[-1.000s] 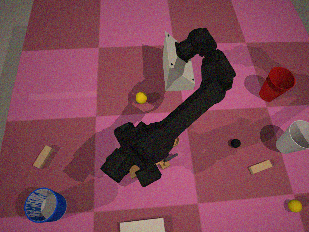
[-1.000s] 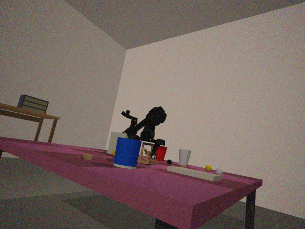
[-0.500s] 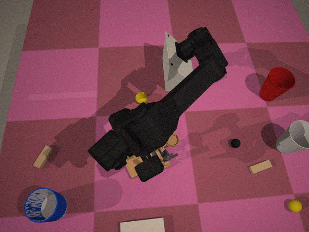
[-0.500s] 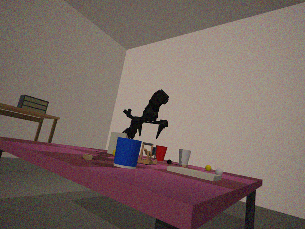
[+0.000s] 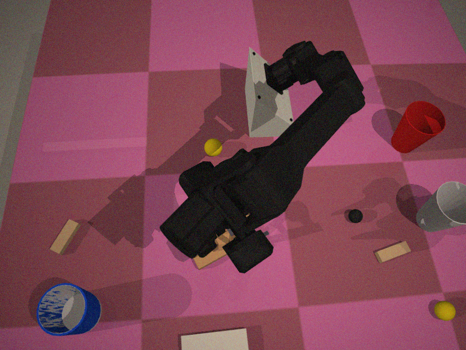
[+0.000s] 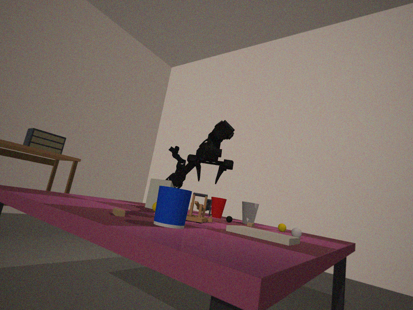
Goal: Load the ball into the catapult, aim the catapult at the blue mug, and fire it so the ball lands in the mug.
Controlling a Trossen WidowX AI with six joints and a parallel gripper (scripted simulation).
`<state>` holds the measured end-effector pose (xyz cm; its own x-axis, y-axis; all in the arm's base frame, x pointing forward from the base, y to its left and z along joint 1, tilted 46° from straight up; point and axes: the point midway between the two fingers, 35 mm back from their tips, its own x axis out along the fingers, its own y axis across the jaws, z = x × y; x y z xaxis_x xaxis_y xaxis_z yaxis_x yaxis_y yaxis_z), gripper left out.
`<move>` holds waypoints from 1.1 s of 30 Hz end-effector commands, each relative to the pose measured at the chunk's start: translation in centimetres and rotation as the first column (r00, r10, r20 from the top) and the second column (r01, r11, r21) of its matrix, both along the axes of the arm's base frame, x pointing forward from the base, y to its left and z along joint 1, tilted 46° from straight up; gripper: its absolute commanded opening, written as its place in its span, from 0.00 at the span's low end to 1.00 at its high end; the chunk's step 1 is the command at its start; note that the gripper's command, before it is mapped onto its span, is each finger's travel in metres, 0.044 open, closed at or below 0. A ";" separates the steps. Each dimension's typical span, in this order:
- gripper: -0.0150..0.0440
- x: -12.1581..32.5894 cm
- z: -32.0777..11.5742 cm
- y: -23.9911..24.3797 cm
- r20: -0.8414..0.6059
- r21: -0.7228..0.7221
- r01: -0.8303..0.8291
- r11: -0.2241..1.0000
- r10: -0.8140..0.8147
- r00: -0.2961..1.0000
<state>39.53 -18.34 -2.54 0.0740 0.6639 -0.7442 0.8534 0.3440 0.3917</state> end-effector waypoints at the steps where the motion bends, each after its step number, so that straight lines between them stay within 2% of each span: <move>1: 0.76 1.5 2.3 3.9 0.082 -0.016 -0.104 0.994 0.105 0.991; 13: 0.76 1.5 9.0 15.2 0.323 -0.097 -0.375 0.922 0.386 0.864; 27: 0.76 -4.6 14.7 27.5 0.561 -0.222 -0.627 0.747 0.624 0.544; 33: 0.76 -5.5 15.3 28.7 0.582 -0.237 -0.647 0.724 0.639 0.502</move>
<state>34.31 10.17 12.73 0.0324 0.7165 -0.6969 -0.0048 0.6973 0.7167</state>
